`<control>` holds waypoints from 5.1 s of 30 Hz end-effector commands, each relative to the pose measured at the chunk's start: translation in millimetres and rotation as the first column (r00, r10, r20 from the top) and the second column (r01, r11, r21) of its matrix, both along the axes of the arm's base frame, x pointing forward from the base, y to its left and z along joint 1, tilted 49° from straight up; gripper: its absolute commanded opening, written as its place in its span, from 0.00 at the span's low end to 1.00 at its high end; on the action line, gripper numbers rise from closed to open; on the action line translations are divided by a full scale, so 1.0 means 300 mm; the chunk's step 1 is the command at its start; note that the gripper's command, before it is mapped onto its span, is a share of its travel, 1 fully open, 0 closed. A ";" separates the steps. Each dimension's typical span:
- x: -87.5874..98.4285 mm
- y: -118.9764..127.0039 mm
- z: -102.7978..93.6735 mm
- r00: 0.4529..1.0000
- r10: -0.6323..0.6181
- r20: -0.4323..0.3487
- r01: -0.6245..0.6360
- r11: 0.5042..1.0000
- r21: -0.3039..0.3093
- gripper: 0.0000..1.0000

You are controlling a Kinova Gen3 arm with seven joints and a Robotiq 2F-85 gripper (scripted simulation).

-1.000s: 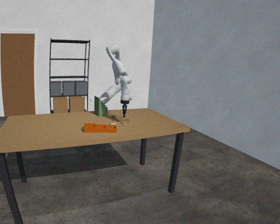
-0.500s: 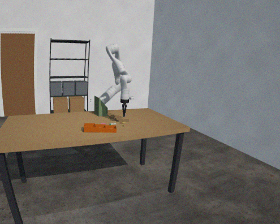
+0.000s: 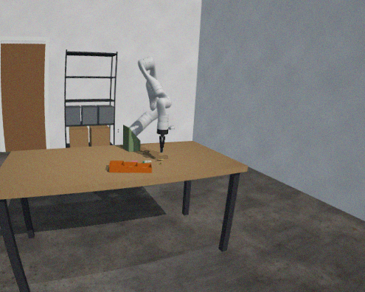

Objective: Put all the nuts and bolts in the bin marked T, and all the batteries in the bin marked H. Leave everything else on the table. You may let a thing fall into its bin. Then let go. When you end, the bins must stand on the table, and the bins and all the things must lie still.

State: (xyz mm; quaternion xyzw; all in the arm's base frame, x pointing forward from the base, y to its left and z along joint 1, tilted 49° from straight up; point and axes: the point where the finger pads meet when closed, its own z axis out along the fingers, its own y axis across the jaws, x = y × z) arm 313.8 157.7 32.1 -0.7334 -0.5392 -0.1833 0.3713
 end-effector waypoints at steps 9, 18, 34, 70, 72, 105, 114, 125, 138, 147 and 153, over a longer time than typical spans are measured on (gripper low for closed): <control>-0.013 -0.036 0.036 0.994 -0.076 -0.083 0.075 0.997 -0.018 0.27; -0.012 -0.035 0.036 0.994 -0.076 -0.083 0.075 0.997 -0.018 0.27; -0.012 -0.035 0.037 0.994 -0.076 -0.083 0.075 0.997 -0.018 0.27; -0.046 0.125 -0.096 0.994 -0.076 -0.083 0.075 0.997 -0.018 0.27; -0.044 0.124 -0.097 0.994 -0.076 -0.083 0.075 0.997 -0.018 0.27; -0.047 0.152 -0.125 0.994 -0.076 -0.082 0.075 0.997 -0.019 0.00; -0.047 0.152 -0.125 0.994 -0.076 -0.082 0.075 0.997 -0.019 0.00; -0.047 0.152 -0.125 0.994 -0.076 -0.082 0.075 0.997 -0.019 0.00; -0.037 0.095 -0.074 0.994 -0.076 -0.083 0.075 0.997 -0.018 0.00; -0.027 0.037 -0.023 0.994 -0.076 -0.083 0.075 0.997 -0.018 0.00; -0.021 0.004 0.006 0.994 -0.076 -0.083 0.075 0.997 -0.018 0.00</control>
